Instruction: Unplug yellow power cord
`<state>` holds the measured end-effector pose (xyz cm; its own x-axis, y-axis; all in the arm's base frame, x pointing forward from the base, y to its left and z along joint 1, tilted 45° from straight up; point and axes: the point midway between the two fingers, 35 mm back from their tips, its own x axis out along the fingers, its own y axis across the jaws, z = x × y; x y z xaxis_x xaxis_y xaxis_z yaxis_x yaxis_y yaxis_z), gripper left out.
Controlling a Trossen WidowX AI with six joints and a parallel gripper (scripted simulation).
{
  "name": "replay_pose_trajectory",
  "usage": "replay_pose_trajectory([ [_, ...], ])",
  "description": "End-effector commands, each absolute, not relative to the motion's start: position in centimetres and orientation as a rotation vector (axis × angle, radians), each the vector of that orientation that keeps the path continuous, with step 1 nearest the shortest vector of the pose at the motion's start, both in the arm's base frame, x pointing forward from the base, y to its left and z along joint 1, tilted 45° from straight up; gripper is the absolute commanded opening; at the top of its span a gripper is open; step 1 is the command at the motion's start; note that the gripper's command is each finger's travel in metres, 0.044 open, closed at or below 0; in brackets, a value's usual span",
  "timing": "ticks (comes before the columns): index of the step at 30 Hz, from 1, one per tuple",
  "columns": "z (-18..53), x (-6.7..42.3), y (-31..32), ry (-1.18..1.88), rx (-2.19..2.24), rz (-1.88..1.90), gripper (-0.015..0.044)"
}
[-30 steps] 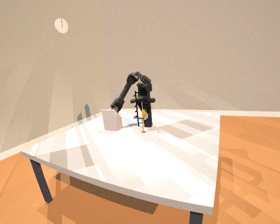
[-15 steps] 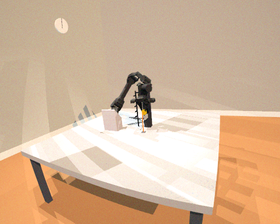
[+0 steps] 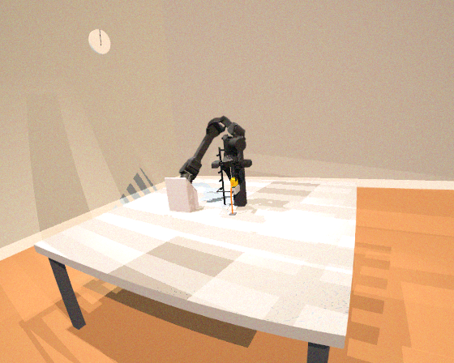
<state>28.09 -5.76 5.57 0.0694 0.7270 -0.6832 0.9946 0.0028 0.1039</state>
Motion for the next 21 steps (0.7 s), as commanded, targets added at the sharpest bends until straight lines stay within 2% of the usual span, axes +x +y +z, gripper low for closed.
replay_pose_trajectory([
  [1, 4.1, 28.2, -8.0, 1.675, 1.761, -0.647, 0.0000],
  [19, 2.2, 28.0, -10.3, 1.675, 1.762, -0.647, 0.0000],
  [21, 2.6, 28.1, -9.9, 1.677, 1.764, -0.645, 0.0053],
])
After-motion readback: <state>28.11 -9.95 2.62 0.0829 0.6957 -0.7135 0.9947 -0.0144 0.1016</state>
